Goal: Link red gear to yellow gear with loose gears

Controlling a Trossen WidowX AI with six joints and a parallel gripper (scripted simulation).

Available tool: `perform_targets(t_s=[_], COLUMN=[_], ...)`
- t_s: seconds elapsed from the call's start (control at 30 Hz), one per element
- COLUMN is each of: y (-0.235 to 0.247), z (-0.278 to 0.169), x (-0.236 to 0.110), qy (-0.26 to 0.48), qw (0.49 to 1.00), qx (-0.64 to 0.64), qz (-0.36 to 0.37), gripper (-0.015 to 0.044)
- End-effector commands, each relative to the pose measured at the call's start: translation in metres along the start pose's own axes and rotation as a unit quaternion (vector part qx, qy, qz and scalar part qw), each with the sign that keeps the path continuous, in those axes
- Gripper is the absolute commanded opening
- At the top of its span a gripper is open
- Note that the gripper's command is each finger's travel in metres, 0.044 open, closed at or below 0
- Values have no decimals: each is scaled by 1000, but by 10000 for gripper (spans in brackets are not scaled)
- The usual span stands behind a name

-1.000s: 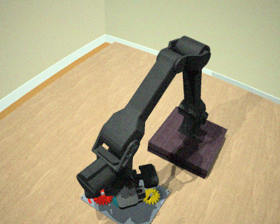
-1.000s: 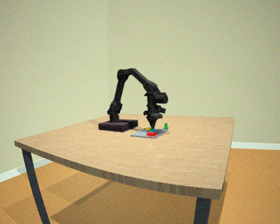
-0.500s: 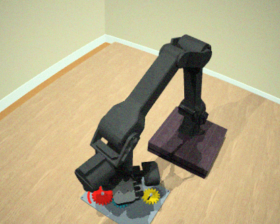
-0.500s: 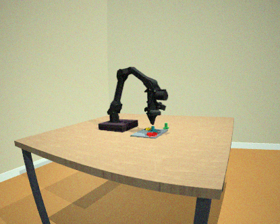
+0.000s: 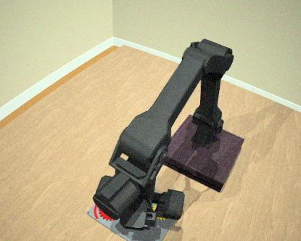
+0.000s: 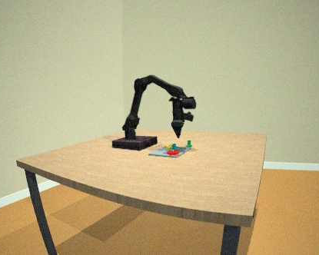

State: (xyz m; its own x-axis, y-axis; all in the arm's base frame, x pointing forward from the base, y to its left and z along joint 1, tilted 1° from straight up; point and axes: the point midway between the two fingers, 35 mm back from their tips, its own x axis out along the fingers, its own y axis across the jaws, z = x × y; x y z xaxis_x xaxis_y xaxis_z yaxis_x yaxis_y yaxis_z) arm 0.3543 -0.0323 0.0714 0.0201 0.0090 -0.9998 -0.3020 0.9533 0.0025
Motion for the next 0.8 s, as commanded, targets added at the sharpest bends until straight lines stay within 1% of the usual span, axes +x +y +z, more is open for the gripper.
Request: perform_targets(t_s=[0.0,0.1,0.33,0.77], y=[47,73,104,107], z=[31,43,54,55], x=[2,2,3,3], qy=[3,3,4,4], qw=[977,949,904,902], qx=[212,317,427,432], qz=[3,4,5,5], gripper=[440,440,440,440])
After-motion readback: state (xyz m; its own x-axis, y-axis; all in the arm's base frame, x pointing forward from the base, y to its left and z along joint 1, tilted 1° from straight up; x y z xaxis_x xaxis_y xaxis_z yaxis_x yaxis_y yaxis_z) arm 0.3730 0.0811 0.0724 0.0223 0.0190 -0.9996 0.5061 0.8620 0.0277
